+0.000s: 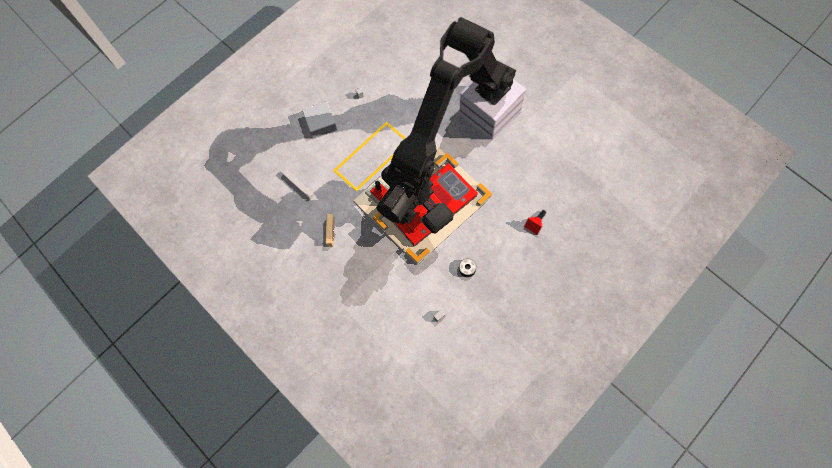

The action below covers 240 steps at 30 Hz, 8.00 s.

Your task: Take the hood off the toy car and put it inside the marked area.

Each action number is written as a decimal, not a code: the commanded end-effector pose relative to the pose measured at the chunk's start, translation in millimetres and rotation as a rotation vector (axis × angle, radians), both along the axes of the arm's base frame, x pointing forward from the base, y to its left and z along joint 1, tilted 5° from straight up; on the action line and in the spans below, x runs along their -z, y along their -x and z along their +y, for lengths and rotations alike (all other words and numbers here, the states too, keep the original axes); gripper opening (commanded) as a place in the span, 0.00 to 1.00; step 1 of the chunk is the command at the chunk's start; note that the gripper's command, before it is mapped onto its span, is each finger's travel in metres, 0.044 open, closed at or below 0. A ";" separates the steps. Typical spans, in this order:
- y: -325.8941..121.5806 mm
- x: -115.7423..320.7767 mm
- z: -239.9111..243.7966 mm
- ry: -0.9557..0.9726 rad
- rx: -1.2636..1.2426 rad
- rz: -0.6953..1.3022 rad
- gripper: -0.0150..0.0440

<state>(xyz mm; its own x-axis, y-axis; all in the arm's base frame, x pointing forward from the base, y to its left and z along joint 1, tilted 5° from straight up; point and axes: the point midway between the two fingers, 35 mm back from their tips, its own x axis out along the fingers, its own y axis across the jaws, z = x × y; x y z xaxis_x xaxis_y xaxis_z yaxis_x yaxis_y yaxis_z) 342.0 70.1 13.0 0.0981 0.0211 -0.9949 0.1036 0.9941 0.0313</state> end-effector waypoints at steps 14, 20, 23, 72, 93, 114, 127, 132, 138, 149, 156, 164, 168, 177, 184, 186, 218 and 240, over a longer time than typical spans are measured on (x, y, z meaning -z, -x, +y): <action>0.5 -16.1 -0.2 -0.002 0.000 -0.011 0.25; 1.0 -19.8 -0.4 -0.002 0.000 -0.011 0.25; 1.2 -21.3 -0.4 -0.002 0.000 -0.011 0.25; 11.6 -55.8 -124.7 0.008 0.003 -0.003 0.25; 40.2 -56.1 -199.9 0.013 0.001 -0.007 0.25; 40.9 -46.2 -205.3 0.014 0.000 -0.008 0.25; 39.3 -37.2 -205.6 0.014 0.000 -0.008 0.25; 38.8 -33.7 -205.6 0.014 0.000 -0.008 0.25; 38.2 -29.6 -205.6 0.014 0.000 -0.008 0.25; 37.3 -21.8 -205.6 0.014 0.000 -0.008 0.25; 36.8 -16.9 -205.6 0.014 0.000 -0.008 0.25; 36.3 -11.4 -205.5 0.014 0.000 -0.008 0.25; 36.1 -8.6 -205.4 0.013 0.000 -0.008 0.25; 35.8 -2.3 -205.2 0.013 0.000 -0.008 0.25; 35.6 2.5 -205.0 0.013 0.000 -0.008 0.25; 35.5 3.9 -204.9 0.013 0.000 -0.008 0.25; 35.6 21.4 -203.8 0.013 0.000 -0.008 0.25; 34.5 31.3 -203.7 0.013 0.000 -0.008 0.25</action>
